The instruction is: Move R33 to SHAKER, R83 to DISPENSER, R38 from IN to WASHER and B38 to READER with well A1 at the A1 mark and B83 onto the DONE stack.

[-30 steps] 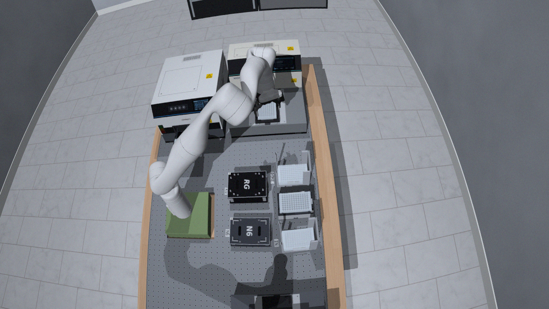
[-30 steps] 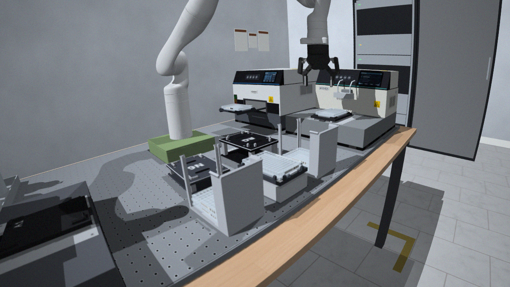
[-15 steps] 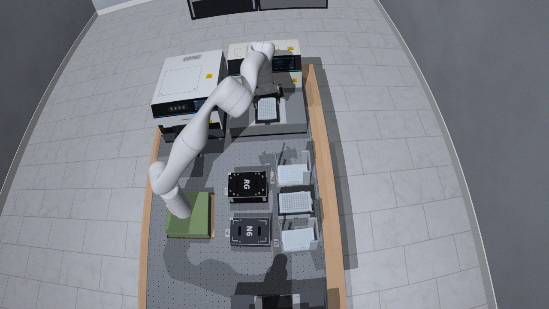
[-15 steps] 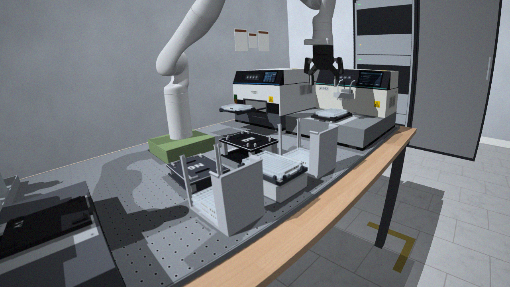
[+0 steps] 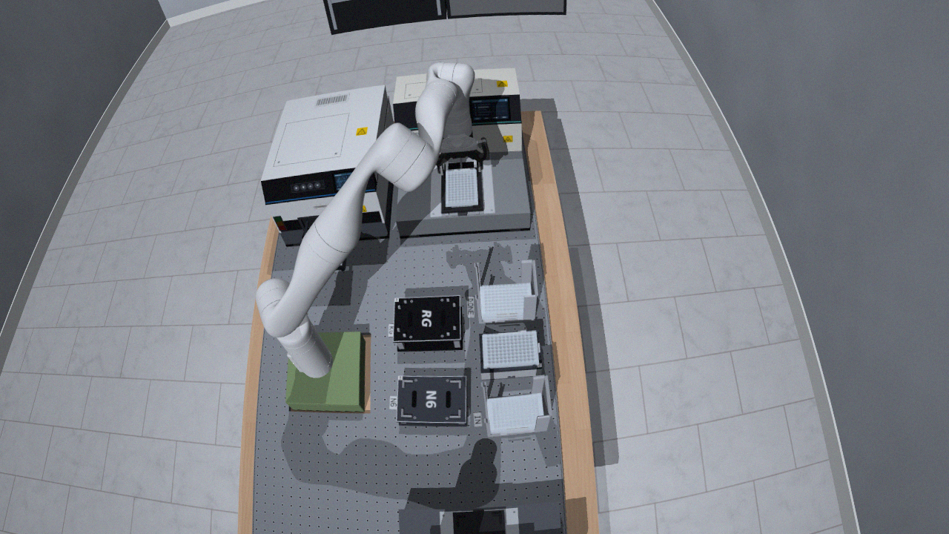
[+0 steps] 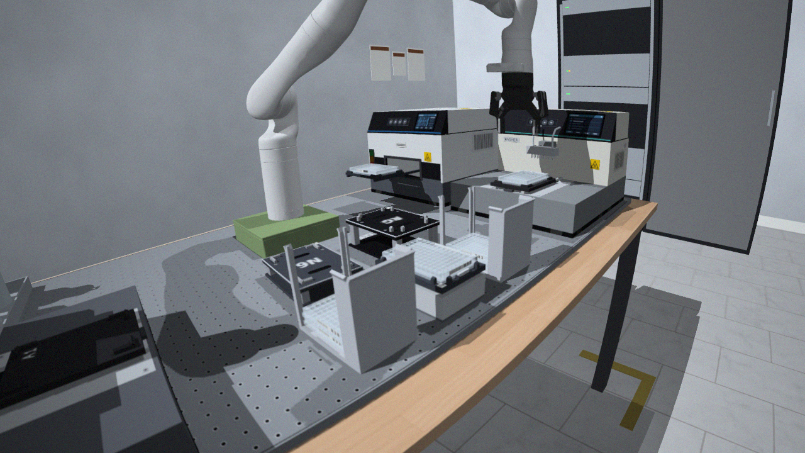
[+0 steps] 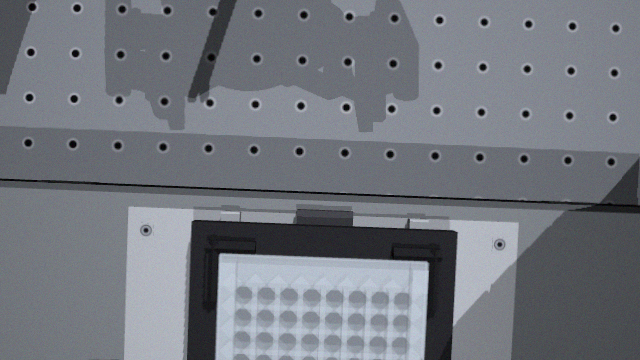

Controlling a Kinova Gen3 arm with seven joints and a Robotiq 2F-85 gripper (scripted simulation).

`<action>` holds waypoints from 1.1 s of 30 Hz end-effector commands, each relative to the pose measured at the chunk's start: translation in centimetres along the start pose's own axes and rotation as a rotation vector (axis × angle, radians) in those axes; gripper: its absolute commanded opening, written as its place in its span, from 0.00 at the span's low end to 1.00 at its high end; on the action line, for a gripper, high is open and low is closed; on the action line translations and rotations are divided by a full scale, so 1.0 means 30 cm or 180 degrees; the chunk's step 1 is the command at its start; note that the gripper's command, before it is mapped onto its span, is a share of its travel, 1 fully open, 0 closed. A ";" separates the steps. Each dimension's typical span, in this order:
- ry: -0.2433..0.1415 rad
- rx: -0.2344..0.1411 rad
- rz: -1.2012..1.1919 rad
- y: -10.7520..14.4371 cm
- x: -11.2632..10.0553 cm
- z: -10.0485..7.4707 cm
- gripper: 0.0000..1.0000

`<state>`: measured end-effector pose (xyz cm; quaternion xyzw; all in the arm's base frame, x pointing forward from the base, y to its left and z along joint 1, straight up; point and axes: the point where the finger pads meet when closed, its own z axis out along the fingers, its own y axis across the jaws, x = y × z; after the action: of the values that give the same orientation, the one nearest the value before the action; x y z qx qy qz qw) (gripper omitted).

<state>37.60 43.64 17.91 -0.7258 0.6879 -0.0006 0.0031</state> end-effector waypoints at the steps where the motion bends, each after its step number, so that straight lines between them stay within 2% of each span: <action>1: 0.0014 -0.0006 0.0129 0.013 -0.052 0.002 1.00; 9: 0.0020 0.0016 0.0083 0.005 -0.139 0.002 1.00; 11: 0.0020 0.0016 0.0083 0.005 -0.139 0.002 1.00; 26: 0.0020 0.0017 0.0077 0.004 -0.305 0.002 1.00; 33: 0.0015 0.0007 0.0074 0.007 -0.340 0.001 1.00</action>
<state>37.19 53.23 18.21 -0.7116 0.7026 -0.0014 0.0055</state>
